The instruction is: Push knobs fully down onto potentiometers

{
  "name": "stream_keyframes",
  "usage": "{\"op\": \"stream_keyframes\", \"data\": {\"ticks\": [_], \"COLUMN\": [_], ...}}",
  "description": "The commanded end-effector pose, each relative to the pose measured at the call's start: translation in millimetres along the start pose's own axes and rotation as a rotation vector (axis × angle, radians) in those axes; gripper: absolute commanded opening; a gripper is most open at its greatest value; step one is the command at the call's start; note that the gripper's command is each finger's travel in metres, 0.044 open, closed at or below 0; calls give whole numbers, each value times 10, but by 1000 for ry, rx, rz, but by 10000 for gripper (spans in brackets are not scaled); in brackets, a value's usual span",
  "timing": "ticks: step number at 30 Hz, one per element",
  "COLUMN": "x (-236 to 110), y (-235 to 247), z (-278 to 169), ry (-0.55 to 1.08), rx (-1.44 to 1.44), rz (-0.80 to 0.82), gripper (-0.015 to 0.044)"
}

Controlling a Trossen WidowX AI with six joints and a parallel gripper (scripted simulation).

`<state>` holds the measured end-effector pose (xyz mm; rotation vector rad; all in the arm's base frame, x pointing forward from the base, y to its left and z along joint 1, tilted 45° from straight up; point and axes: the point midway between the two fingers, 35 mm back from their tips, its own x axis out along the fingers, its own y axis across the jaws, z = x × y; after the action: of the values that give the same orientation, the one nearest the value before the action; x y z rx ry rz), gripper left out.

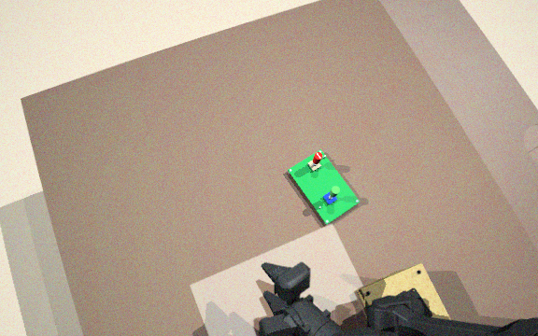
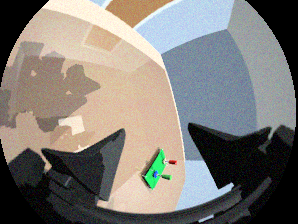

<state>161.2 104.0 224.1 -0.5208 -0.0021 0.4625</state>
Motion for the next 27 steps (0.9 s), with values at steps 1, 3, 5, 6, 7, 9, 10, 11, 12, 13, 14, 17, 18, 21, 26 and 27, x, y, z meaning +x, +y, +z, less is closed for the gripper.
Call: {"op": "stream_keyframes", "data": {"ticks": [1,3,5,6,7,9,10,11,12,13,14,17,18,21,26,27], "x": [3,26,60,78,96,131,148,166,184,201,218,268,285,331,403,416], "y": [0,-4,-10,-13,-17,-24,-28,-32,-36,-40,-45,-61,-67,-86,-124,-133], "z": [-2,-19,-46,-61,-77,-110,-127,-145,-163,-182,-202,-266,-288,-357,-481,-507], "ry": [3,30,72,93,114,157,179,201,224,246,268,336,358,425,535,557], "rx": [-2,-15,-34,-42,-49,-62,-68,-72,-76,-79,-81,-84,-83,-77,-51,-43], "rz": [1,6,16,21,26,38,45,52,59,66,73,96,103,127,169,177], "gripper": [374,321,269,243,216,164,138,111,85,59,33,0,0,0,0,0]}}
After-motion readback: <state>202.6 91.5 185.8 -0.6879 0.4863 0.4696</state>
